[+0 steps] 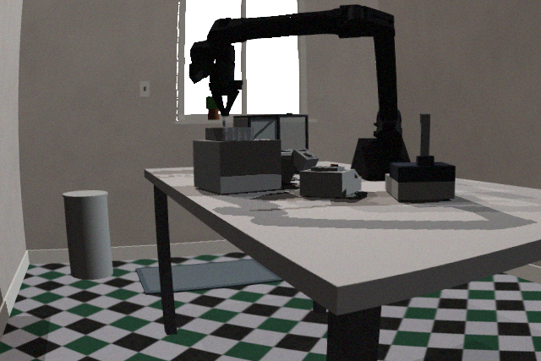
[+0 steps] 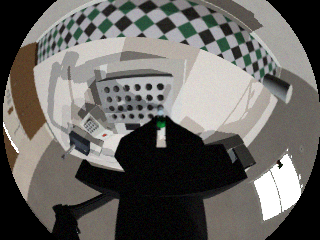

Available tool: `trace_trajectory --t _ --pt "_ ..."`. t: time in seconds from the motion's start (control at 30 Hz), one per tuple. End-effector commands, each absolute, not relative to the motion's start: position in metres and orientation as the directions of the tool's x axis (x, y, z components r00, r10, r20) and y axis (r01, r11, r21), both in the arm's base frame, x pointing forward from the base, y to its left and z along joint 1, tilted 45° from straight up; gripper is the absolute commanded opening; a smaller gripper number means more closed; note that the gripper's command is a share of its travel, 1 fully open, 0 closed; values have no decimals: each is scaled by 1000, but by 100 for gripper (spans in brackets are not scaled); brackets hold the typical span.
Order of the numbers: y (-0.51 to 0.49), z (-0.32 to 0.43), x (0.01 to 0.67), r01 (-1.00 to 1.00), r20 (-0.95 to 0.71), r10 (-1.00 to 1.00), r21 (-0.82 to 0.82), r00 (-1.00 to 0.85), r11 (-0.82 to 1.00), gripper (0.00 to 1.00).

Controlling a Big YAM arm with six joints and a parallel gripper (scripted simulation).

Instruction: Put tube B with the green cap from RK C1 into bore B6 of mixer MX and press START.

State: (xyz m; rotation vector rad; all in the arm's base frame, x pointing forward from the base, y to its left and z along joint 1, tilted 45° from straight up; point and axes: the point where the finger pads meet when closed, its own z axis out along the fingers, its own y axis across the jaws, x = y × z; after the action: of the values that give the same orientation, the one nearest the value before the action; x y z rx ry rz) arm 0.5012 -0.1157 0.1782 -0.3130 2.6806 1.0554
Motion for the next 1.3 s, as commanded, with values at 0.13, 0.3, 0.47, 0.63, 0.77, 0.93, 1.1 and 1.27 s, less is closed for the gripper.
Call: trace_trajectory --t 0.13,0.3,0.47,0.63,0.77,0.93,1.1,1.27 --pt "-113 173 507 -300 -306 -125 635 -944 712 9" --pt "-112 178 512 -305 -312 -127 630 -942 714 9" --pt "-110 177 510 -296 -303 -122 636 -945 713 9" --pt "-108 173 506 -287 -292 -120 644 -949 709 9" --pt "-107 178 503 -296 -302 -122 637 -945 712 9" --pt "-107 181 501 -305 -311 -128 631 -942 713 9" --pt "-113 179 500 -305 -314 -124 629 -941 715 9" --pt "-129 187 511 -304 -328 -113 618 -938 725 9"
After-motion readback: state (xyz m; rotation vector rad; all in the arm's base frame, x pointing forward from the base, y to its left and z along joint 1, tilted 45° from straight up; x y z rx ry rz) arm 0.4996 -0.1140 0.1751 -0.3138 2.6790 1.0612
